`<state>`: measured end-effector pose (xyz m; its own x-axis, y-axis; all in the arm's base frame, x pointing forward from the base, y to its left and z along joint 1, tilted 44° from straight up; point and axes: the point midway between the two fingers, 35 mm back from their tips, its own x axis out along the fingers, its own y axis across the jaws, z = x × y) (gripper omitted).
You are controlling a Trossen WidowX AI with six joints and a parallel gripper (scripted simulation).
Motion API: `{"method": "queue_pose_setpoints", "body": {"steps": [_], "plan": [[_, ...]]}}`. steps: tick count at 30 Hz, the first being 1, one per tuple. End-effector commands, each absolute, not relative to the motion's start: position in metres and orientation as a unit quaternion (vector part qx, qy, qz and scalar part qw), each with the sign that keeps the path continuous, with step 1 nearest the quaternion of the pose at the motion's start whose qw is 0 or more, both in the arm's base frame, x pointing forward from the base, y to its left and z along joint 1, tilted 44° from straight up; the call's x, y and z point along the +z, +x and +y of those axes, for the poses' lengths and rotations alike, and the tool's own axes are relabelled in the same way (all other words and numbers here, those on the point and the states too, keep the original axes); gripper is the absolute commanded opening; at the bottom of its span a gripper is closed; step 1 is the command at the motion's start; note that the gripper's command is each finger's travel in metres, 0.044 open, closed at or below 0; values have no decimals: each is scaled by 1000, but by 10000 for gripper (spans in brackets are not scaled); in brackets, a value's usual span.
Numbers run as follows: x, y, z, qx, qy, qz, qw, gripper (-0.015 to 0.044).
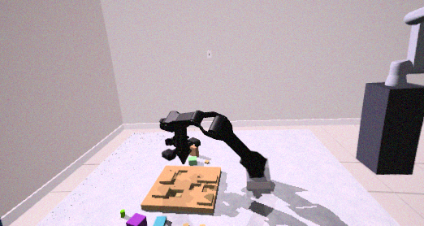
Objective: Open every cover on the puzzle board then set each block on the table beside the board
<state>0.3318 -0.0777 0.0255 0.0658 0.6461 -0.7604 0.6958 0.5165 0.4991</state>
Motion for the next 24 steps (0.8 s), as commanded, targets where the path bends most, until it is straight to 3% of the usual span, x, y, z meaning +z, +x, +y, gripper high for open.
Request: {"method": "queue_pose_setpoints", "body": {"steps": [1, 18, 24], "plan": [[43, 337, -56, 35, 452, 683, 572, 0], [99, 341, 14, 228, 303, 650, 659, 0], [101, 341, 17, 235, 297, 647, 661, 0]]}}
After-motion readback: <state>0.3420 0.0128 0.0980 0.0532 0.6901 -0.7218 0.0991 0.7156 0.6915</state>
